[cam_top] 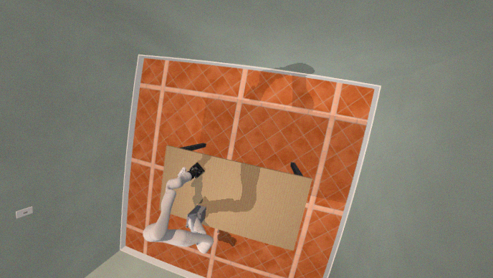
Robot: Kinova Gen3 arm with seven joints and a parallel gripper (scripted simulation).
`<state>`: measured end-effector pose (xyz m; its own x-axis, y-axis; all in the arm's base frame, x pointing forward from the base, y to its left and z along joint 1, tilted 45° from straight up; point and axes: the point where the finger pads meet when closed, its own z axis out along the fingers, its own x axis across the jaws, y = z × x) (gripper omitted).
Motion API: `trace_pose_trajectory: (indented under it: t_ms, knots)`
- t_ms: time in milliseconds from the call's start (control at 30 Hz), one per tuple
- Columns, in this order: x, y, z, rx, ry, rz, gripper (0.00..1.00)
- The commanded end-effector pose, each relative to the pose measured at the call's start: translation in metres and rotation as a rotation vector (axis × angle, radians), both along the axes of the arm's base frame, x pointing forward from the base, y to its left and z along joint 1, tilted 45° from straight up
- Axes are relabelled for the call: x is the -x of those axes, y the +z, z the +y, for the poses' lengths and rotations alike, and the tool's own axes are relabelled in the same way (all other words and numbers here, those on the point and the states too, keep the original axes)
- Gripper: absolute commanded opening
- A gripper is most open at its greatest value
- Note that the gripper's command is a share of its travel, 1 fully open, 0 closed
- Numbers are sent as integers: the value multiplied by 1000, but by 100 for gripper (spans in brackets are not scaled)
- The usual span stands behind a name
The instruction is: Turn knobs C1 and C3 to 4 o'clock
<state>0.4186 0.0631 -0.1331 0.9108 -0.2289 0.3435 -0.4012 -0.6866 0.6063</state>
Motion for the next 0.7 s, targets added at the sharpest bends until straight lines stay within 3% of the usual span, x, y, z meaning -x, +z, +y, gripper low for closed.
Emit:
trace_pose_trajectory:
  t_ms: [0,667]
  knots:
    - [0,1,-3,3,-33,-38,30]
    - [0,1,-2,-10,-125,-126,30]
